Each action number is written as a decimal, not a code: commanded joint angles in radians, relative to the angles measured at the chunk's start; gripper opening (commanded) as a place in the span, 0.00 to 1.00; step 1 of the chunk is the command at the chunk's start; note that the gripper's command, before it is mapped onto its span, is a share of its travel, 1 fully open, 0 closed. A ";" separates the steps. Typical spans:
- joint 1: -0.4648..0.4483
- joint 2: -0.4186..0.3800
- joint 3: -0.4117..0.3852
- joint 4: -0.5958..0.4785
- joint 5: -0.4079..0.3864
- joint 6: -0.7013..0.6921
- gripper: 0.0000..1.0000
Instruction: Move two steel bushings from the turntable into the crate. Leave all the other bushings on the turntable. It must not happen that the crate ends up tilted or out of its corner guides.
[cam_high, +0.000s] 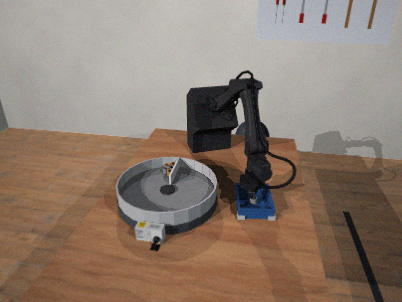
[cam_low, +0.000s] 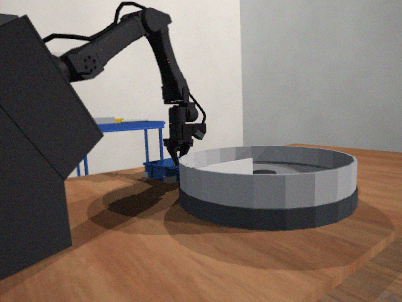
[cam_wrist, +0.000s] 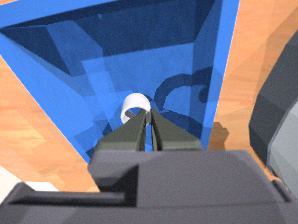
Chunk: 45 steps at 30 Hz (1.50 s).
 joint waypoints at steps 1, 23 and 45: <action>-0.012 -0.004 0.036 0.018 0.009 -0.001 0.00; -0.014 -0.010 0.059 -0.014 0.003 -0.005 0.00; -0.014 -0.010 0.059 -0.014 0.003 -0.005 0.00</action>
